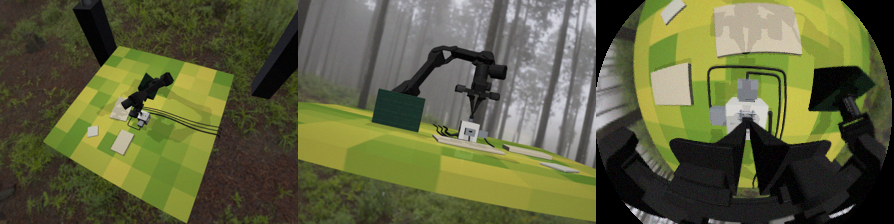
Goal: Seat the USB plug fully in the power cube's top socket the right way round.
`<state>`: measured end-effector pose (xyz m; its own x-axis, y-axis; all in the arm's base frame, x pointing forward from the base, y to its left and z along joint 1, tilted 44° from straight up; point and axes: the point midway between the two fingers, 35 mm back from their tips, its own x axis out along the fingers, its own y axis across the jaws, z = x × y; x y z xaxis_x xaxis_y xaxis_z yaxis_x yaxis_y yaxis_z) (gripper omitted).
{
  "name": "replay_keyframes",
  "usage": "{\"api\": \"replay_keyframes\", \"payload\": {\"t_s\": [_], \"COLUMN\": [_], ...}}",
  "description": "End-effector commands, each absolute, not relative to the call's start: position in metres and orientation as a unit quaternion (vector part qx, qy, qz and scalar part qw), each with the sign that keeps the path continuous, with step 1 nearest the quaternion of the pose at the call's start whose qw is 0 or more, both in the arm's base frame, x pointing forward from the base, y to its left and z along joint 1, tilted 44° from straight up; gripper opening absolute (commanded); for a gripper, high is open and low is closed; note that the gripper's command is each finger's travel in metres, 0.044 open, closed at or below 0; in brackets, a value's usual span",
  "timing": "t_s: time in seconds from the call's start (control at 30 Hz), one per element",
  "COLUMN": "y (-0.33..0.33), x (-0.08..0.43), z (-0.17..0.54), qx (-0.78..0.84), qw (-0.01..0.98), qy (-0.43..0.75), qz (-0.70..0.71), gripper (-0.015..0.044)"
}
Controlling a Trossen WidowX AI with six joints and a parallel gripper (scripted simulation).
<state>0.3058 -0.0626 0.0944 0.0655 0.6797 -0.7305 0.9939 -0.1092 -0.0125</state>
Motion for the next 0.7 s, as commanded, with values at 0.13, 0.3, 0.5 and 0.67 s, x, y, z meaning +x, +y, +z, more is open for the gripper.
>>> {"api": "replay_keyframes", "payload": {"t_s": [0.13, 0.3, 0.5, 0.67], "y": [-0.0668, -0.0691, -0.0718, -0.0741], "x": [0.3054, 0.3051, 0.3049, 0.3047], "z": [0.0975, 0.0999, 0.1028, 0.1052], "qx": [0.679, 0.679, 0.679, 0.679], "qw": [0.263, 0.263, 0.263, 0.263], "qy": [0.615, 0.615, 0.615, 0.615], "qz": [-0.302, -0.302, -0.302, -0.302], "gripper": [0.0, 0.0, 0.0, 0.0]}}
